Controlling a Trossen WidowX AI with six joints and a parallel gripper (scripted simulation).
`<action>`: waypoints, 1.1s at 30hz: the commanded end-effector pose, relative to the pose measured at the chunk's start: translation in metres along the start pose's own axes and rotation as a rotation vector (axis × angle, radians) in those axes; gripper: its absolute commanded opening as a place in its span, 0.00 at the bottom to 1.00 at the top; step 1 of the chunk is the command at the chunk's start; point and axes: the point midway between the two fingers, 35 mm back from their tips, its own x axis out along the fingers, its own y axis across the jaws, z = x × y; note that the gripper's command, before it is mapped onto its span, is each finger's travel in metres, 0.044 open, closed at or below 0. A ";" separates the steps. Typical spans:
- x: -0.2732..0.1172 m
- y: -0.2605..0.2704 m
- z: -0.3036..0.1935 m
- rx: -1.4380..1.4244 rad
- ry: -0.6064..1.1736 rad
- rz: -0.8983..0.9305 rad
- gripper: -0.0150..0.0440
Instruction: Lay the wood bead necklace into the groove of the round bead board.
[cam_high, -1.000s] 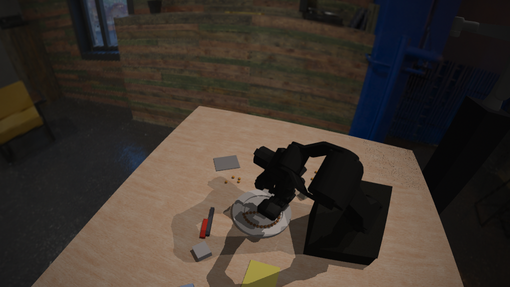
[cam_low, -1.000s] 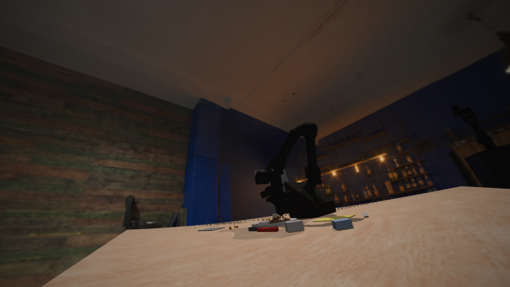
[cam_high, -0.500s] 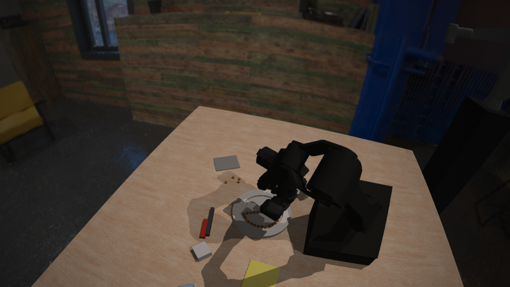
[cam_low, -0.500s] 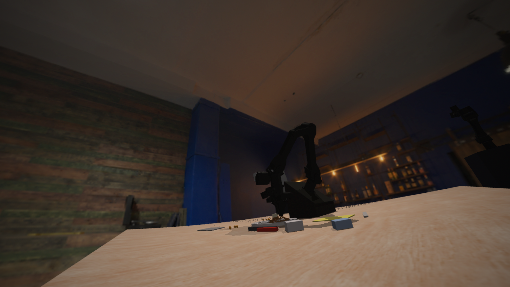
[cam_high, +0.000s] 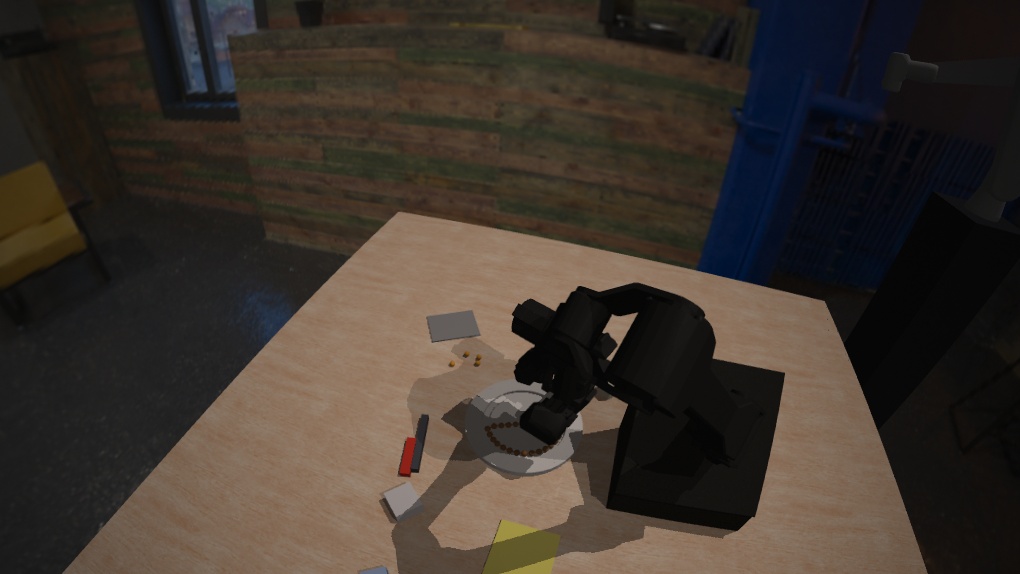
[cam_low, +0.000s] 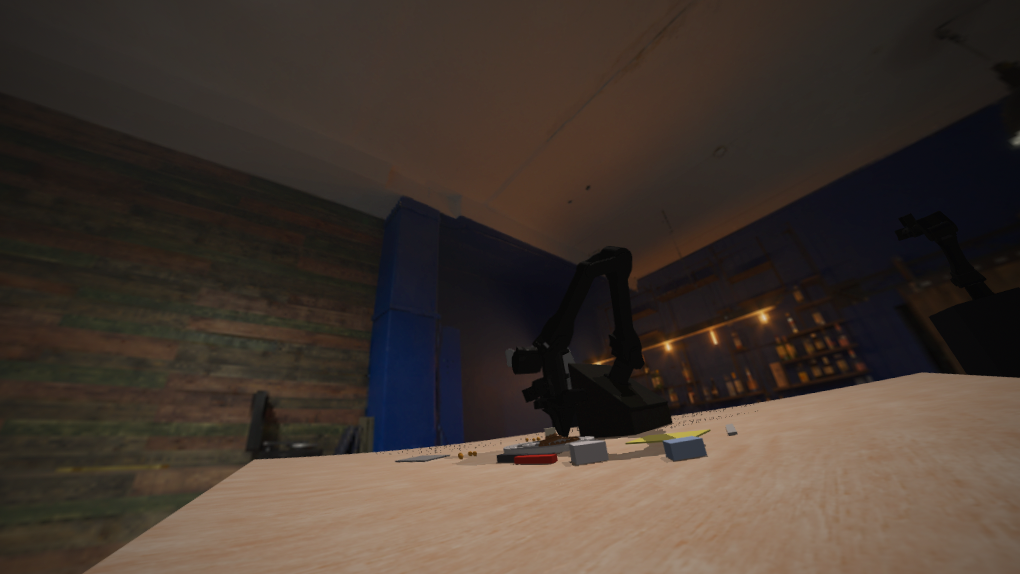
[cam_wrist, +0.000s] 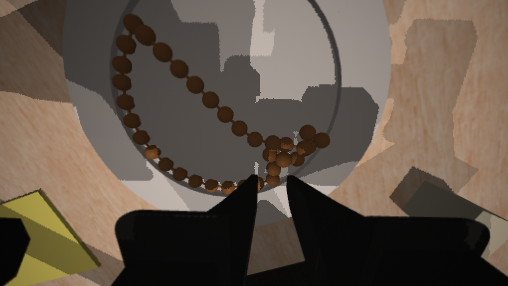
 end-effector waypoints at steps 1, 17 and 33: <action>0.000 0.000 0.000 0.000 0.000 0.000 0.61; -0.012 0.000 -0.001 0.005 0.005 -0.003 1.00; -0.013 0.003 0.003 -0.032 0.005 -0.003 0.91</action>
